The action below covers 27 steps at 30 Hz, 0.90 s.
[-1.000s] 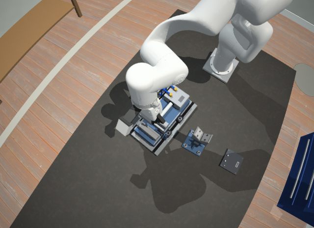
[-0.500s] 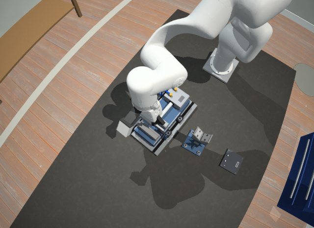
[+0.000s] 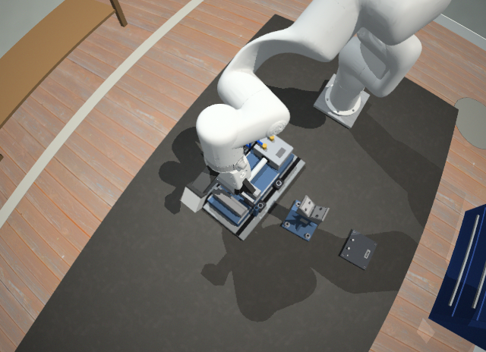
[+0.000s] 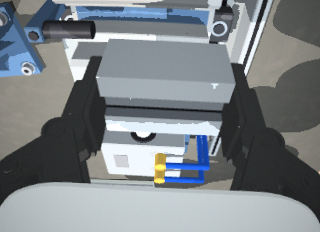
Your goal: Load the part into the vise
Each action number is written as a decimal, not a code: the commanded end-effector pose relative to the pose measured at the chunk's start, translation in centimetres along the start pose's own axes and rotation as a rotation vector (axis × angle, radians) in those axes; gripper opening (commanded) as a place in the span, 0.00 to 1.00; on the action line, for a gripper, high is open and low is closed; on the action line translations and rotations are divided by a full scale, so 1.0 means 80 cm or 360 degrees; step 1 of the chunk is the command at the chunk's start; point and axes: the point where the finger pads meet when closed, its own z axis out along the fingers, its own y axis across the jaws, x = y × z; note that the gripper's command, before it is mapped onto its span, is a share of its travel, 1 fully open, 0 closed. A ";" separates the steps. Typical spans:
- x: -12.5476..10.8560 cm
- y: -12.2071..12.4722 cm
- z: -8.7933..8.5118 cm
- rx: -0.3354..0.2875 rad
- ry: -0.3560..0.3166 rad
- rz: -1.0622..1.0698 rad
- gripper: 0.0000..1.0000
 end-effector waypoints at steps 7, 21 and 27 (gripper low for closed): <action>0.002 0.000 -0.002 -0.0002 0.0007 0.0000 0.00; 0.002 0.000 -0.001 -0.0002 0.0007 -0.0001 0.00; 0.002 0.000 0.002 -0.0002 0.0007 -0.0001 0.00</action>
